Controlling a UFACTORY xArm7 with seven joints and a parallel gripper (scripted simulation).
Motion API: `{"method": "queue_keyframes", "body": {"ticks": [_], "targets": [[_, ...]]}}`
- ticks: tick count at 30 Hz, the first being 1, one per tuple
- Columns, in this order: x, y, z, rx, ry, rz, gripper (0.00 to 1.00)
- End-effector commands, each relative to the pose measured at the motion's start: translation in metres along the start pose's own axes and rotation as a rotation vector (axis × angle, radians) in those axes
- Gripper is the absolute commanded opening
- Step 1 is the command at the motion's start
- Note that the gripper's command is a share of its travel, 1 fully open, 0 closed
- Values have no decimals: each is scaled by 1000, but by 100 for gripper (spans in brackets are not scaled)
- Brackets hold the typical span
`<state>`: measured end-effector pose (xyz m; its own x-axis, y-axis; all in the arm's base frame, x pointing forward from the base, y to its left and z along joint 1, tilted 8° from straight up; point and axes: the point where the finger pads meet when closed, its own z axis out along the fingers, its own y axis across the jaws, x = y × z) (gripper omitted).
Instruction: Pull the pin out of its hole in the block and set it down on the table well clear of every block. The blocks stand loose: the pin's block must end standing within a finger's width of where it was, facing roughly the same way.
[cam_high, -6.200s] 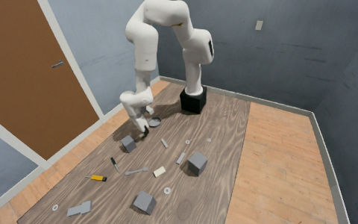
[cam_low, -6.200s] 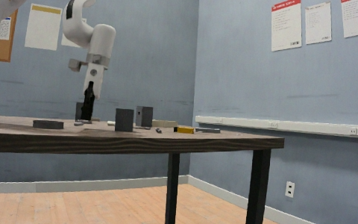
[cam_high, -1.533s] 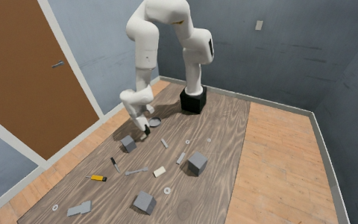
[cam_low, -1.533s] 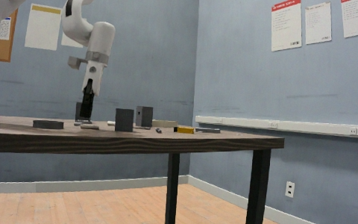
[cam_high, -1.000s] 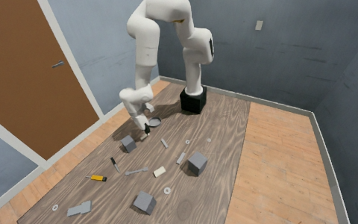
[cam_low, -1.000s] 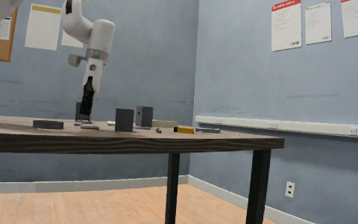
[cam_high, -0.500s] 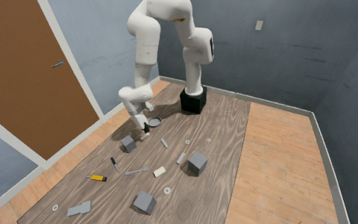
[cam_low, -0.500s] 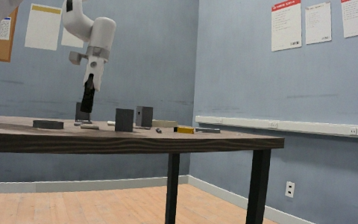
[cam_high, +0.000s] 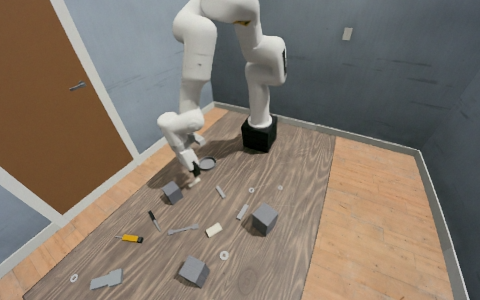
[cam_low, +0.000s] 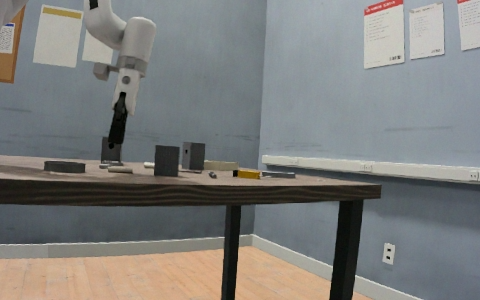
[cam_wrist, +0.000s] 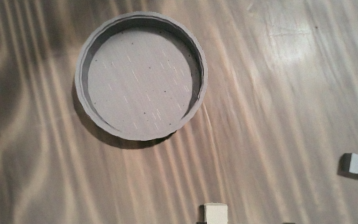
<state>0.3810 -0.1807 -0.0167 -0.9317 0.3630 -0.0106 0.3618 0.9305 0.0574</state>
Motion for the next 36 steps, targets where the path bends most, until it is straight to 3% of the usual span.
{"method": "queue_keyframes", "body": {"ticks": [1,36], "targets": [[0,1,-7,-3,-1,0,39],[2,-1,-21,4,0,5,39]]}}
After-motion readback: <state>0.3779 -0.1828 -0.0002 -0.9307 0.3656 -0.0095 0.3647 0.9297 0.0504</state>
